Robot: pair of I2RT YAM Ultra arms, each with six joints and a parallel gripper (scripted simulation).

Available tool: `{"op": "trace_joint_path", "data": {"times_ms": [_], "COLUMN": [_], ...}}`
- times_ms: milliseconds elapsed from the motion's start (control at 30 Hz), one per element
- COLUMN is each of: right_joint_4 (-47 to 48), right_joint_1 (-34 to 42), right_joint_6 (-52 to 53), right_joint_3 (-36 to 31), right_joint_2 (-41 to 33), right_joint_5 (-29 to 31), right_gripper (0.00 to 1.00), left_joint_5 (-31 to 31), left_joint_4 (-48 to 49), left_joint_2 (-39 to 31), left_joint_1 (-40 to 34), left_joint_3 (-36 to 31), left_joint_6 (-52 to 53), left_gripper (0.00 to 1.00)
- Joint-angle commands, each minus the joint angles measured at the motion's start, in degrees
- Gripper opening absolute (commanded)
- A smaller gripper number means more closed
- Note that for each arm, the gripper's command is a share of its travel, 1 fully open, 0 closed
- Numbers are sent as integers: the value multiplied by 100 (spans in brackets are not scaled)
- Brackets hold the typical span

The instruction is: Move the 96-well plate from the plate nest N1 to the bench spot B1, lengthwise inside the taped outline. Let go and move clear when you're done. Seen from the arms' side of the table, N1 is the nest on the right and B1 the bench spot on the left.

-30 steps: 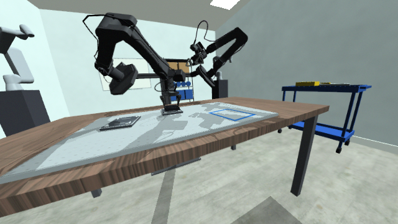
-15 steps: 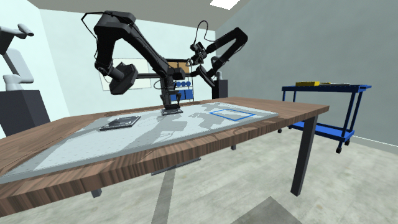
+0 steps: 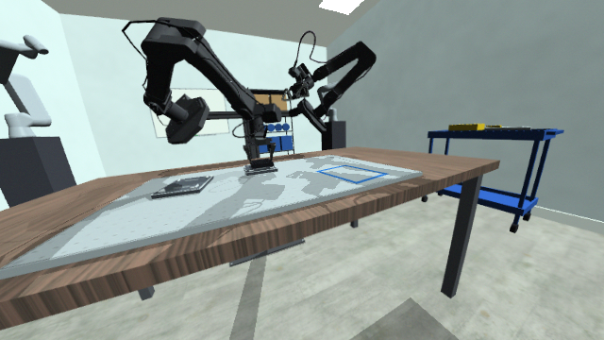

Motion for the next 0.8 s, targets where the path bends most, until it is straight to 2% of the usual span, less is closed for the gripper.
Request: {"op": "trace_joint_path", "data": {"times_ms": [0, 267, 533, 767], "right_joint_4": [273, 700, 572, -258], "right_joint_1": [52, -285, -317, -67], "right_joint_6": [-235, -686, -627, -278], "right_joint_3": [-140, -56, -42, 403], "right_joint_2": [90, 313, 354, 179], "right_joint_5": [54, 96, 113, 116], "right_gripper": [78, 78, 78, 78], "left_joint_5": [-23, -23, -23, -23], "left_joint_4": [-55, -55, -55, -55], "left_joint_2": [69, 69, 69, 69], "left_joint_1": [-46, -46, -46, -46], "left_joint_3": [165, 165, 165, 165], "left_joint_6": [-35, -35, -35, -35], "left_gripper": [100, 100, 100, 100]}}
